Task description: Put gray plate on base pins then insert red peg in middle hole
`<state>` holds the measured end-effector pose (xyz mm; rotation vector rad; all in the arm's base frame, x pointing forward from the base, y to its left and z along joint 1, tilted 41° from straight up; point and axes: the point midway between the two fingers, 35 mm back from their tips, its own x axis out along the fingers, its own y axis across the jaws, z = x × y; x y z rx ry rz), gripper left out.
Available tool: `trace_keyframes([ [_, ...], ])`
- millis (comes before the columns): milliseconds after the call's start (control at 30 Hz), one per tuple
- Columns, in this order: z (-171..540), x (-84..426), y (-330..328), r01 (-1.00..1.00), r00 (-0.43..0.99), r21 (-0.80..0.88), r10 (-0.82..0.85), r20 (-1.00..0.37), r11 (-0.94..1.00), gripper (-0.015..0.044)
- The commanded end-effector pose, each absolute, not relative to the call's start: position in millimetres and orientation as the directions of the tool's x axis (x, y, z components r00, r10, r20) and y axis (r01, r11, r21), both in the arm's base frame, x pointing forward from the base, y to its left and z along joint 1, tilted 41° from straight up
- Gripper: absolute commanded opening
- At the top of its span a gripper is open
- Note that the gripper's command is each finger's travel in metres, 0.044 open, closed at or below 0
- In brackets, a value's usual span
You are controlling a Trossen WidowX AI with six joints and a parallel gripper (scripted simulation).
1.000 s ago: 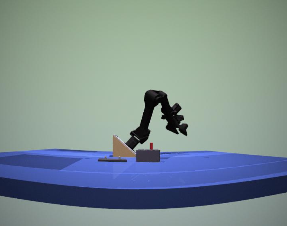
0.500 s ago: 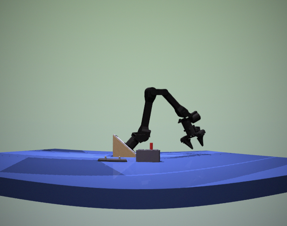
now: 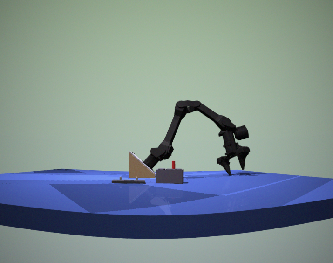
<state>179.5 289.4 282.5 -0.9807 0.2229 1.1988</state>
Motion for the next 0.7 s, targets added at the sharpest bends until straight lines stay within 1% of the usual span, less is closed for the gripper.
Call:
trace_keyframes([
  [0, 266.5, 220.9, 265.5, -0.866, 0.412, -0.500, 0.596, -0.689, 0.021, 0.0440],
  [200, 236.4, 271.8, 220.2, -0.912, 0.366, -0.409, 0.478, -0.798, 0.015, 0.0440],
  [400, 202.9, 318.0, 146.9, -0.961, 0.273, -0.265, 0.387, -0.881, 0.075, 0.0440],
  [500, 188.1, 332.6, 106.1, -0.975, 0.217, -0.184, 0.373, -0.902, 0.122, 0.0440],
  [667, 170.8, 345.0, 41.0, -0.980, 0.123, -0.041, 0.428, -0.895, 0.196, 0.0440],
])
